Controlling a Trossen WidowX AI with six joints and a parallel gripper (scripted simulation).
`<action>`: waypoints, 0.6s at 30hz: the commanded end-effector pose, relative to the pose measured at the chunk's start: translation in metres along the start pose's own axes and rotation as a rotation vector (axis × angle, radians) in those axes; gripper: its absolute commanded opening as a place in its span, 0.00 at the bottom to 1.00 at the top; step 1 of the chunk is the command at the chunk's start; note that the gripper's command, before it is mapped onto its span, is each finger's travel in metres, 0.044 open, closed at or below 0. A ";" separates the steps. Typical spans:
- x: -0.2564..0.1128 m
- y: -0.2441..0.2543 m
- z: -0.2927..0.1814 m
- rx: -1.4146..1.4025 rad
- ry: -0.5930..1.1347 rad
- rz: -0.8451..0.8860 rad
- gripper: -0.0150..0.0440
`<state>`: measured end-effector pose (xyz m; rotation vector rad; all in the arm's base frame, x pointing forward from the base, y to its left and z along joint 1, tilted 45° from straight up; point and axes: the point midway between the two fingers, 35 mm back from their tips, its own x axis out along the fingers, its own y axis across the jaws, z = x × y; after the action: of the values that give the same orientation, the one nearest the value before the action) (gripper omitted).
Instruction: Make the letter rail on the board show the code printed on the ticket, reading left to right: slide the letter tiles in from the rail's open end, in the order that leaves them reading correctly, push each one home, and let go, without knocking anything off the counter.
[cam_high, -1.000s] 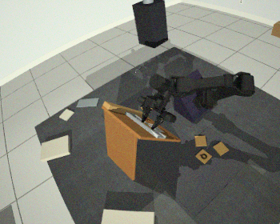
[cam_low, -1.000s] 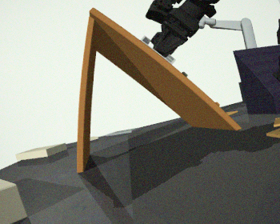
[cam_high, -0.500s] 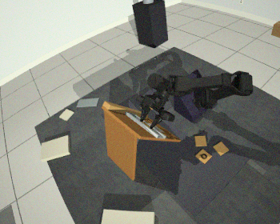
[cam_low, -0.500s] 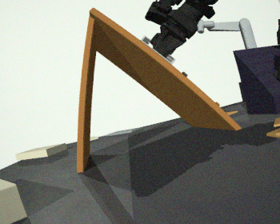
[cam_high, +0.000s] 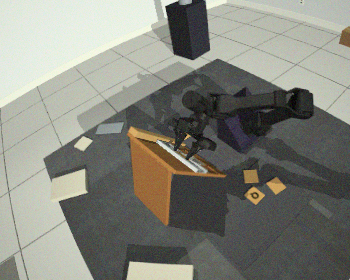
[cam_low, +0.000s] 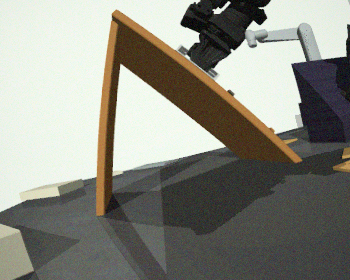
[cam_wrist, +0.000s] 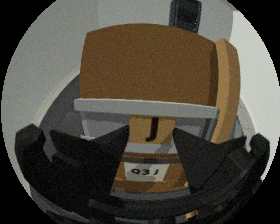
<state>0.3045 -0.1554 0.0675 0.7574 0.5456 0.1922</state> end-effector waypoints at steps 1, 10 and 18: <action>0.001 -0.003 -0.001 0.005 0.004 0.003 0.25; 0.001 -0.008 -0.001 0.004 0.004 0.003 0.25; 0.001 -0.013 -0.002 0.004 0.004 0.003 0.25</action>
<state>0.3043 -0.1627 0.0607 0.7548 0.5444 0.1920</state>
